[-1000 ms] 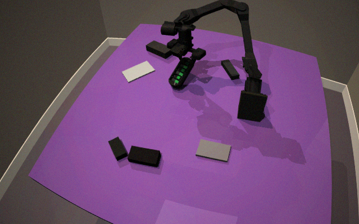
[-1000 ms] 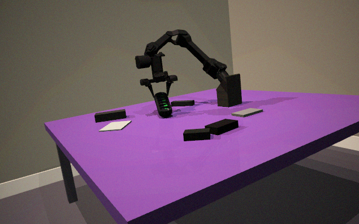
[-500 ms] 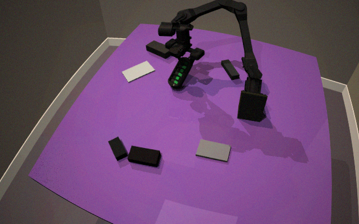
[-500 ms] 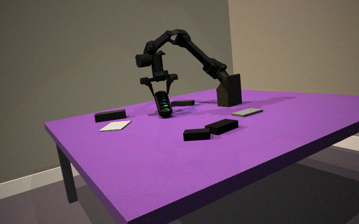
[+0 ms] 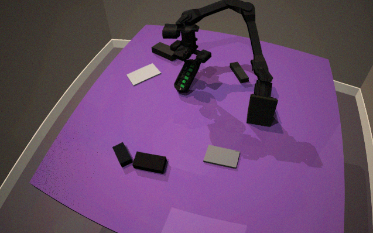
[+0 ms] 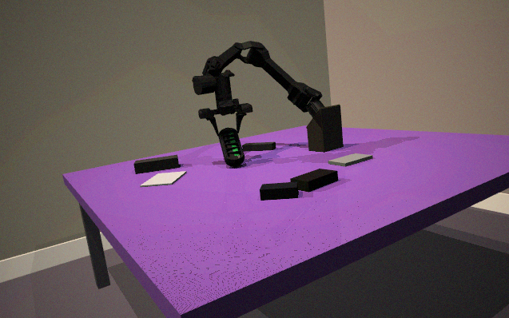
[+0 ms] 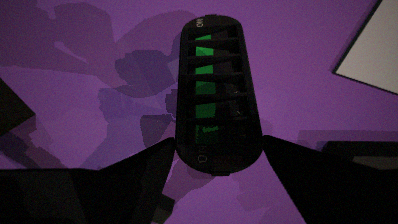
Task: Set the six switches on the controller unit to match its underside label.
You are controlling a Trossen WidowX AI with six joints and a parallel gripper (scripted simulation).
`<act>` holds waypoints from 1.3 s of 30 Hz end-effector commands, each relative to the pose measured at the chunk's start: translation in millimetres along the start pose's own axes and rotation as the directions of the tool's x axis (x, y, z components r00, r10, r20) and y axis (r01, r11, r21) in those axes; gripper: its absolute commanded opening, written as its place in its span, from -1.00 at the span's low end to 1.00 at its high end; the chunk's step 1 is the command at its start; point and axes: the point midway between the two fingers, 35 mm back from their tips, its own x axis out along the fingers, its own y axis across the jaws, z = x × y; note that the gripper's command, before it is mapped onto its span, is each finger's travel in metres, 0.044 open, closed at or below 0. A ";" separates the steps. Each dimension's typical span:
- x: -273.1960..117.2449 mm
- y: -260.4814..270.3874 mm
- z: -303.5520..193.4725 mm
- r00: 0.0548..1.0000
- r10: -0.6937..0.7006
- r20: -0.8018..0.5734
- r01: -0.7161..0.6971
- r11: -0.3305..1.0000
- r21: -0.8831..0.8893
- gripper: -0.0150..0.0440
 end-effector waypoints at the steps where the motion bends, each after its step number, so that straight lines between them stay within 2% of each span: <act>1: -1.9 -0.4 5.7 1.000 -0.002 -0.001 0.002 1.000 -0.001 0.65; 39: -17.3 0.4 32.3 0.998 -0.001 -0.070 0.001 1.000 -0.001 0.65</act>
